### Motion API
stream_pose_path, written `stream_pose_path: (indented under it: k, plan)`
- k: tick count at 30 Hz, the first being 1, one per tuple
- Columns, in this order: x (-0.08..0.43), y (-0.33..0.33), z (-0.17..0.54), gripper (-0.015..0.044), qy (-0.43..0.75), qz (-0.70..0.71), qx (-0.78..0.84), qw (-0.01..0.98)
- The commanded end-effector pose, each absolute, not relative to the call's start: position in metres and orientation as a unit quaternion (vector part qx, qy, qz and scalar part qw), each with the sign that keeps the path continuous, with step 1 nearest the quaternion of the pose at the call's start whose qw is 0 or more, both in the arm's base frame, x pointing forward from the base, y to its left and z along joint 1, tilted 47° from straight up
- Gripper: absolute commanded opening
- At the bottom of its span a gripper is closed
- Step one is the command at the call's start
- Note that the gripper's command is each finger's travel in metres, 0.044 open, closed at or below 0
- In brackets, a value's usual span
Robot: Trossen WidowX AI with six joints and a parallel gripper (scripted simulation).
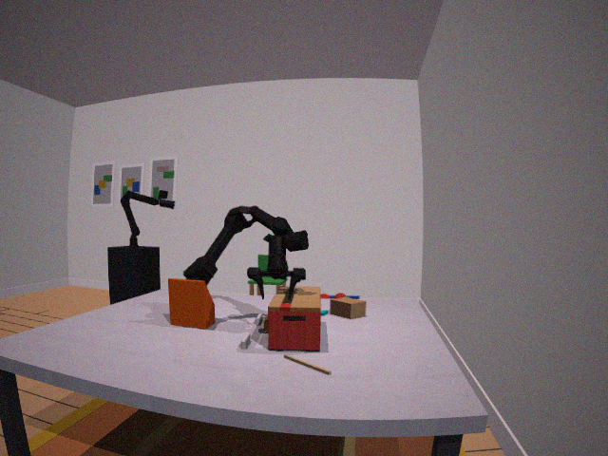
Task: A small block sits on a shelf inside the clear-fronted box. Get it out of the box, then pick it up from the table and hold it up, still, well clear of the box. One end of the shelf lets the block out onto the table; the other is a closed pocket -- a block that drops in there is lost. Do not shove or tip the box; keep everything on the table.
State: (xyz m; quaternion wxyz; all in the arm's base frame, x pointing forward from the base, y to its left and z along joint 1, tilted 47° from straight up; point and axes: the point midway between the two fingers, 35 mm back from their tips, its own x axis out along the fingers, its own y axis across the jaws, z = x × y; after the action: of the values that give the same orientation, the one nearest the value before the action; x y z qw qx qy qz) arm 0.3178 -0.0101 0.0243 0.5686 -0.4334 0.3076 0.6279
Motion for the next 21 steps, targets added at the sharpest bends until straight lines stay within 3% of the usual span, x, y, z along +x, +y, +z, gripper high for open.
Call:
stream_pose_path:
  k: [1, 21]
  plan:
    - [0.314, -0.002, 0.017, 0.04, 0.309, 0.632, -0.428, 0.568]
    - [0.314, 0.006, 0.007, 0.04, 0.308, 0.628, -0.431, 0.569]
